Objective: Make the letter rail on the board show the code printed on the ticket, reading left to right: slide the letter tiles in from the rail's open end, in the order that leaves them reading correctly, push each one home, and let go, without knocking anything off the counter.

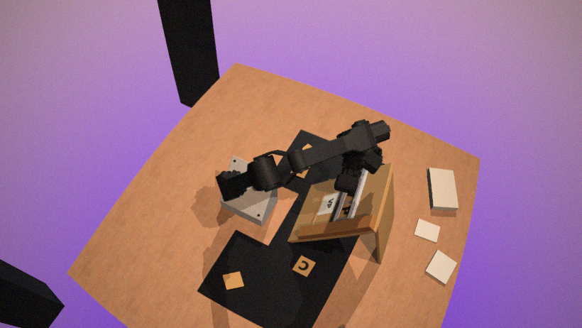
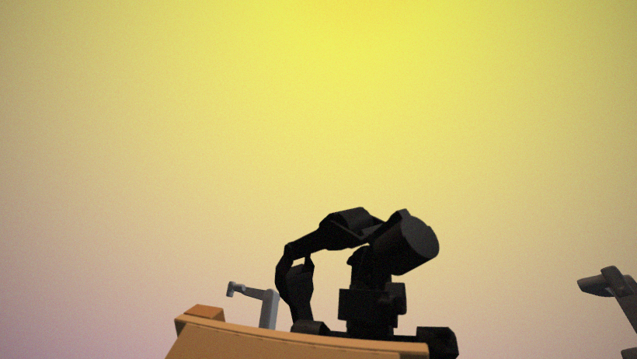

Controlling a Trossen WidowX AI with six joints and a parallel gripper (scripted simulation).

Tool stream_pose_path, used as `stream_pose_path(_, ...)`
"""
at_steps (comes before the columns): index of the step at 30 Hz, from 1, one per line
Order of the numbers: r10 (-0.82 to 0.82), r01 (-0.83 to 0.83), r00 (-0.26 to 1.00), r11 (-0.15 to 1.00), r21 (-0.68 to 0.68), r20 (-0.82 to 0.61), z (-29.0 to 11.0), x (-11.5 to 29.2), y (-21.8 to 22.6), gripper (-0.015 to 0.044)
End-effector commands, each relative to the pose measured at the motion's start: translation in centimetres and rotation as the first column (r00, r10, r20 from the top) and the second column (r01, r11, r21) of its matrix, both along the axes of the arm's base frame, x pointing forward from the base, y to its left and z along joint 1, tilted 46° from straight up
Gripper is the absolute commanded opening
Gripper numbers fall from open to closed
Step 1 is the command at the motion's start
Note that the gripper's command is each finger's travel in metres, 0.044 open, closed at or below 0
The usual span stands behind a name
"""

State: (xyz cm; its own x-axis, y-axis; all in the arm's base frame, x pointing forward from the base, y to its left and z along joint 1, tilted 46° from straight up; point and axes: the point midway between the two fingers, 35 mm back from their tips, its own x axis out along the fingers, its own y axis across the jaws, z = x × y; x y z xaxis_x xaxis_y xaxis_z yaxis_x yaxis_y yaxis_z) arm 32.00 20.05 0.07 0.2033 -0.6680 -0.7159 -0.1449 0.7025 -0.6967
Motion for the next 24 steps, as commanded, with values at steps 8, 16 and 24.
stream_pose_path(8,0.004,-0.004,1.000,1.000,0.000,0.003,-0.21,0.57,-0.14,0.0000)
stream_pose_path(16,0.004,-0.004,1.000,1.000,0.000,0.003,-0.40,0.89,-0.28,0.0000)
stream_pose_path(24,0.004,-0.004,1.000,1.000,0.000,0.004,-0.60,1.21,-0.42,0.0000)
